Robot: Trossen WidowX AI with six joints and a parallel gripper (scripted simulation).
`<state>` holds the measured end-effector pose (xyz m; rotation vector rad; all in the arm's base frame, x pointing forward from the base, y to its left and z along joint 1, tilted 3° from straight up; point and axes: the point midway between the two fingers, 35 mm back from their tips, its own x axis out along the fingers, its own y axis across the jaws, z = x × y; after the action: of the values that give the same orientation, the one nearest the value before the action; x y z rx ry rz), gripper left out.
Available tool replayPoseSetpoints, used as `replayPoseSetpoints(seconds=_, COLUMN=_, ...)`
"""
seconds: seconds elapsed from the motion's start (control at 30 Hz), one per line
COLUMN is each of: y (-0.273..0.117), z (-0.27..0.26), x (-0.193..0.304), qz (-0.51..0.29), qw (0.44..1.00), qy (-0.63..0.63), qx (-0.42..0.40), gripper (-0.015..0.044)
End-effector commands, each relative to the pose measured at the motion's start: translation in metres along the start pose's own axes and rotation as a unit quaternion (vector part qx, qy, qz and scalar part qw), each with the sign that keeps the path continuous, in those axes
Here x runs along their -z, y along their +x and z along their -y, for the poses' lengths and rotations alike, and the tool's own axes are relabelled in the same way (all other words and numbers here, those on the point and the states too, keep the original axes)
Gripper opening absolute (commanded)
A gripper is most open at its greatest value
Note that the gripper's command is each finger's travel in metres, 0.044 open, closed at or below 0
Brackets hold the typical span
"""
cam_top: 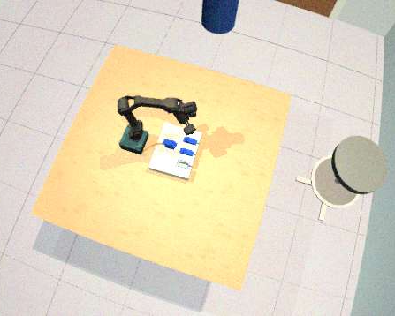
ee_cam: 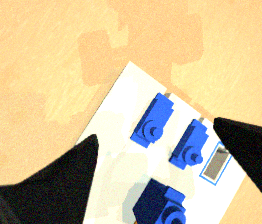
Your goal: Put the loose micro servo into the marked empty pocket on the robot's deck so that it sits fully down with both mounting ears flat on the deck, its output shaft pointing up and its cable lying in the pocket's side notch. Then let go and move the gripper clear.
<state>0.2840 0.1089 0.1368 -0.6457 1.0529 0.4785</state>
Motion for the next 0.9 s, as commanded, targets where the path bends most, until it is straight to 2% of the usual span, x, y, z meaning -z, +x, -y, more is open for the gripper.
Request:
replayPoseSetpoints(seconds=0.0, y=-0.003, z=0.007, x=0.027, qz=-0.034, qw=0.997, qy=0.066, qx=-0.014, gripper=0.0440)
replayPoseSetpoints(seconds=0.33, y=-0.010, z=0.016, x=0.082, qz=-0.107, qw=0.972, qy=0.208, qx=-0.037, gripper=0.0440)
replayPoseSetpoints(seconds=0.67, y=-0.024, z=0.014, x=0.129, qz=-0.174, qw=0.918, qy=0.351, qx=-0.060, gripper=0.0440)
replayPoseSetpoints(seconds=0.87, y=-0.025, z=0.014, x=0.132, qz=-0.178, qw=0.914, qy=0.360, qx=-0.061, gripper=0.0440)
